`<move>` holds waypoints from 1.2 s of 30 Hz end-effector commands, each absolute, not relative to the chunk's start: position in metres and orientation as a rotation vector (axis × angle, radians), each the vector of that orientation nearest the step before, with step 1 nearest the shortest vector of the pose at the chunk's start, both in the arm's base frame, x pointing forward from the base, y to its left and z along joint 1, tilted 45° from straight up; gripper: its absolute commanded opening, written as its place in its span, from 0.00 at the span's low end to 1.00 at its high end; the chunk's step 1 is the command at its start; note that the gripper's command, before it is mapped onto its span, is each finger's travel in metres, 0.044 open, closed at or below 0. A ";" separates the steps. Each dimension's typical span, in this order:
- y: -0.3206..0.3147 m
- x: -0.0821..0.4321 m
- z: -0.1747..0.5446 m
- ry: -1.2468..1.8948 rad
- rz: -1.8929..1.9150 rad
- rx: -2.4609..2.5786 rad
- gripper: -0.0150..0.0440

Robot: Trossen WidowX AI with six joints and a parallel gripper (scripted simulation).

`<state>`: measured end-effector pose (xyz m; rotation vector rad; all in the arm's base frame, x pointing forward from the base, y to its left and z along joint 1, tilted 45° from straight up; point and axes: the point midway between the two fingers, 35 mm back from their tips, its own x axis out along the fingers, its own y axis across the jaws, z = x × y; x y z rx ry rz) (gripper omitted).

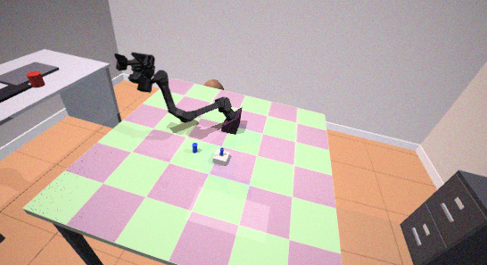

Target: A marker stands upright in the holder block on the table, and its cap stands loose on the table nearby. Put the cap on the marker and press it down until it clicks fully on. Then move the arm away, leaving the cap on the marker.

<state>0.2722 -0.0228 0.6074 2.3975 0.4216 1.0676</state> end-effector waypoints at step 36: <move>0.219 0.097 0.571 -0.293 0.810 0.368 0.67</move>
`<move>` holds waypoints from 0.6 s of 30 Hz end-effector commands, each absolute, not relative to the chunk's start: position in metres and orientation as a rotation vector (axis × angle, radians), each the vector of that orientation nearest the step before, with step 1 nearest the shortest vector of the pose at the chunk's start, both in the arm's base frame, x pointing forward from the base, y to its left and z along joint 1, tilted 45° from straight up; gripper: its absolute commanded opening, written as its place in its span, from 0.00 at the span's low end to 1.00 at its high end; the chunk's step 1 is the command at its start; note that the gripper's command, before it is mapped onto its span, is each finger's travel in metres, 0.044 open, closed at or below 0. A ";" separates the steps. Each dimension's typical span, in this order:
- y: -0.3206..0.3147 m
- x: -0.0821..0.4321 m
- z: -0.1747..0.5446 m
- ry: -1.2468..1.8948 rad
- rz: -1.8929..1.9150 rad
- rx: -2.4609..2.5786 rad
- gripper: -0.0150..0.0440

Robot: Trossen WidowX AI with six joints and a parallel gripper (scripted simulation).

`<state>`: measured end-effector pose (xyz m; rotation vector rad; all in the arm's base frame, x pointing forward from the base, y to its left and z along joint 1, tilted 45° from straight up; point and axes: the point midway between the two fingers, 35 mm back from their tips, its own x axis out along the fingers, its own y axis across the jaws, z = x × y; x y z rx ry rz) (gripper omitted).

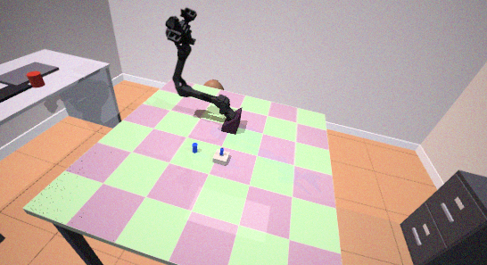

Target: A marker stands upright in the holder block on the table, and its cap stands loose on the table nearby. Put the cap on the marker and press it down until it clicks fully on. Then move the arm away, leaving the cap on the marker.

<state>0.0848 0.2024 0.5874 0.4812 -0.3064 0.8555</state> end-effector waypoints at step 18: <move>0.256 0.232 0.426 0.011 0.422 -0.427 0.67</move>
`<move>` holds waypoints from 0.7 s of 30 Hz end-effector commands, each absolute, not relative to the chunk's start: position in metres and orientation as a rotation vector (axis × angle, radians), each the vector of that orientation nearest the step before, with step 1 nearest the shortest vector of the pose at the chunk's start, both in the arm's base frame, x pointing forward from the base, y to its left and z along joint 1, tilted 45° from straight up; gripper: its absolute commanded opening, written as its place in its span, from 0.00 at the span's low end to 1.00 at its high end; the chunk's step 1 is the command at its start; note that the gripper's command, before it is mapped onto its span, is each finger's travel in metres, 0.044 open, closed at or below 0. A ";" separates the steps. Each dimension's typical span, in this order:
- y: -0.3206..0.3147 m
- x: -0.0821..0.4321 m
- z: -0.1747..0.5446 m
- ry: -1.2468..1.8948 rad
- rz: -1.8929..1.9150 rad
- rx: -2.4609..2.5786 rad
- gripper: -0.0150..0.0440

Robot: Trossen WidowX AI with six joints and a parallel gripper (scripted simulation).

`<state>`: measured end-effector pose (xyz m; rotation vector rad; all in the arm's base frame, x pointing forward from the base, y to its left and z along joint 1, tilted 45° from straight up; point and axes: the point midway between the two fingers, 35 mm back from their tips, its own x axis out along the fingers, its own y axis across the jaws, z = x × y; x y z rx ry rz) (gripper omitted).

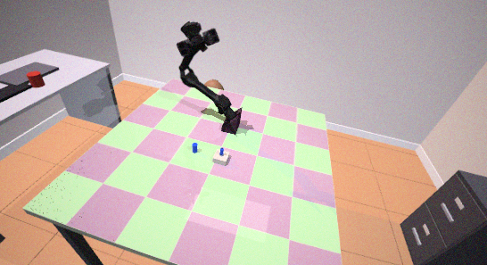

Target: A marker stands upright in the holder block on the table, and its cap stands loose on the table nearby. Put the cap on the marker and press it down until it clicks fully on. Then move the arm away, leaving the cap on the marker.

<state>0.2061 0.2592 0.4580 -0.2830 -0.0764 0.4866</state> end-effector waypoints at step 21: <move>0.040 0.327 0.184 1.249 0.091 -1.300 0.67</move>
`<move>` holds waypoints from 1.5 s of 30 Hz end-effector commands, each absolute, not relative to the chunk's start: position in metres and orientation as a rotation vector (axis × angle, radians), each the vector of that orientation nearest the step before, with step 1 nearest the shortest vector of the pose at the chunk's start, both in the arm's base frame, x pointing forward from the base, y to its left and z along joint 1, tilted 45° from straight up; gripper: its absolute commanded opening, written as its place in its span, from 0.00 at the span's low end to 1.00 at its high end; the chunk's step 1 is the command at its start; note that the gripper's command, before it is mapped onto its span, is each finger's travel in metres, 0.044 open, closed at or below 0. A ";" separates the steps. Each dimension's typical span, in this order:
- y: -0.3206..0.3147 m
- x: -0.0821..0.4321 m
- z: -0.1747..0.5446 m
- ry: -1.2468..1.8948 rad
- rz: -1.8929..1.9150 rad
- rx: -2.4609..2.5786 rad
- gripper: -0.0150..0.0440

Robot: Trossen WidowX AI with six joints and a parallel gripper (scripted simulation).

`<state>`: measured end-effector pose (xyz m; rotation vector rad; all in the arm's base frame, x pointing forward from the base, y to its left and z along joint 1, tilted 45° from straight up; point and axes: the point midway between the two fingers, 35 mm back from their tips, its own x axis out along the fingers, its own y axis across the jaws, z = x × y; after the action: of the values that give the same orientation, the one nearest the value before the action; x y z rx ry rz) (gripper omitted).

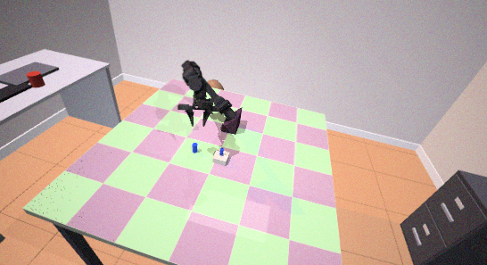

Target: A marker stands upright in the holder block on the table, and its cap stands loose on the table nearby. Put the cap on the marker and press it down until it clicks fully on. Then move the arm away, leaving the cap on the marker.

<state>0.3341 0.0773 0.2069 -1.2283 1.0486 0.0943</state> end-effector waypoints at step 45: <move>-0.090 0.294 0.096 1.689 0.155 -1.367 0.67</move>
<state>0.2948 -0.0855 0.0996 -1.3590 1.6812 0.1537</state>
